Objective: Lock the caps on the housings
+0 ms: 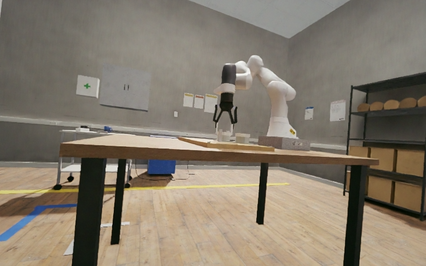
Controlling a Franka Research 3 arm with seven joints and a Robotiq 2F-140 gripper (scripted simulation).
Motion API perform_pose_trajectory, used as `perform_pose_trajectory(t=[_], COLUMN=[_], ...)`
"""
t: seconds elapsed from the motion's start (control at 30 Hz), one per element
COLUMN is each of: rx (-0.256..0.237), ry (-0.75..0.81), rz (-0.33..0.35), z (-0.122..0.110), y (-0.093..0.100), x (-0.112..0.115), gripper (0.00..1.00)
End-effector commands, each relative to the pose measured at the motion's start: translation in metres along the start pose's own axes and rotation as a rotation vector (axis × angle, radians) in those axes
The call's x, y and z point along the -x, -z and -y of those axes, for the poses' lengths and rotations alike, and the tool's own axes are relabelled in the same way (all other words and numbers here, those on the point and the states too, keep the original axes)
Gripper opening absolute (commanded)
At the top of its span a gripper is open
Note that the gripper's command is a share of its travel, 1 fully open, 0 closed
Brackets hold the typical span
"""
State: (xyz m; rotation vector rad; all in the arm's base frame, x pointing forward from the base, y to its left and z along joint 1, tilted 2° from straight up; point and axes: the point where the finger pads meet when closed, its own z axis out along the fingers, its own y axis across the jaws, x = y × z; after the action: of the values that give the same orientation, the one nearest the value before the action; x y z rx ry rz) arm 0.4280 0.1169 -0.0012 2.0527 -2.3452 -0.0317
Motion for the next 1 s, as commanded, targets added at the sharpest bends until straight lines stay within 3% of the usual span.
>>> perform_pose_trajectory(t=[0.0, 0.53, 0.73, 0.97], rx=[-0.003, -0.003, -0.002, -0.002], ry=[-0.003, -0.018, -0.073, -0.247], rz=[0.001, 0.001, 0.001, 0.001], z=[0.0011, 0.0011, 0.0010, 0.0010], y=[0.0001, 0.0001, 0.0000, -0.0001], x=[0.0007, 0.0007, 0.0007, 0.0006], gripper=[0.10, 0.10, 0.10, 0.10])
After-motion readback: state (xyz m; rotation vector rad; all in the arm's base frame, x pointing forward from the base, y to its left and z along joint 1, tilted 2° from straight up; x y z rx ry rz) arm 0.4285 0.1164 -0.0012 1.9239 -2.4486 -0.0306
